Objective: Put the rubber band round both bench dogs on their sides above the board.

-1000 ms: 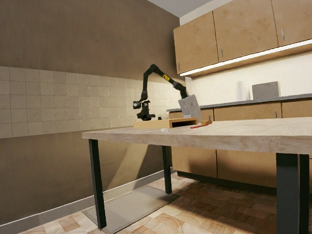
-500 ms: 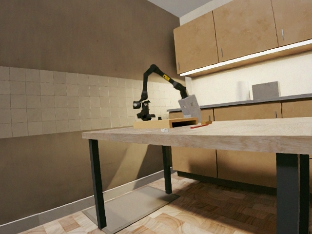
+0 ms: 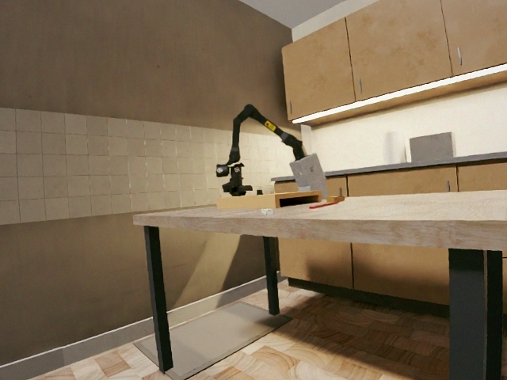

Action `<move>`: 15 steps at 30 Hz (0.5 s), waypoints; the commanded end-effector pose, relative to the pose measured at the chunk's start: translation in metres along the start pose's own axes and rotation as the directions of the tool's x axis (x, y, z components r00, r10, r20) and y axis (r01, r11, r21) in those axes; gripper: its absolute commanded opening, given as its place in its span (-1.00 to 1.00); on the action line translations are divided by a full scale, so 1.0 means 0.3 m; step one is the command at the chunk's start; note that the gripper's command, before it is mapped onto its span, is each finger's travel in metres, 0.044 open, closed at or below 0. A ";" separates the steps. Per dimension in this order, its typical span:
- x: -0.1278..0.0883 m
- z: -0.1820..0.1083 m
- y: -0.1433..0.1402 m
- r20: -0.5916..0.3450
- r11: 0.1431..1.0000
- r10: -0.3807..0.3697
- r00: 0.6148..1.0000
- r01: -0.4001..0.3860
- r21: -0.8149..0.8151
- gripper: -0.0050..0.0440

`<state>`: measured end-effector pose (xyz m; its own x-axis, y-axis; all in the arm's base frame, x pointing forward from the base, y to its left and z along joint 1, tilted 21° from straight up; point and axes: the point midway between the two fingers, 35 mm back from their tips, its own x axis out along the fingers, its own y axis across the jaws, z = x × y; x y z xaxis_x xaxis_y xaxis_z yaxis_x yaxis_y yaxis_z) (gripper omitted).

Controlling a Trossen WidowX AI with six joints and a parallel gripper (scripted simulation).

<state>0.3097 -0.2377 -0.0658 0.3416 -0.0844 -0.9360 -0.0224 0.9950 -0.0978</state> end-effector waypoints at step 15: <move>0.015 0.024 -0.016 0.017 1.000 -0.017 1.000 0.017 -0.008 -0.47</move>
<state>0.3097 -0.2377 -0.0658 0.3417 -0.0844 -0.9360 -0.0224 0.9949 -0.0979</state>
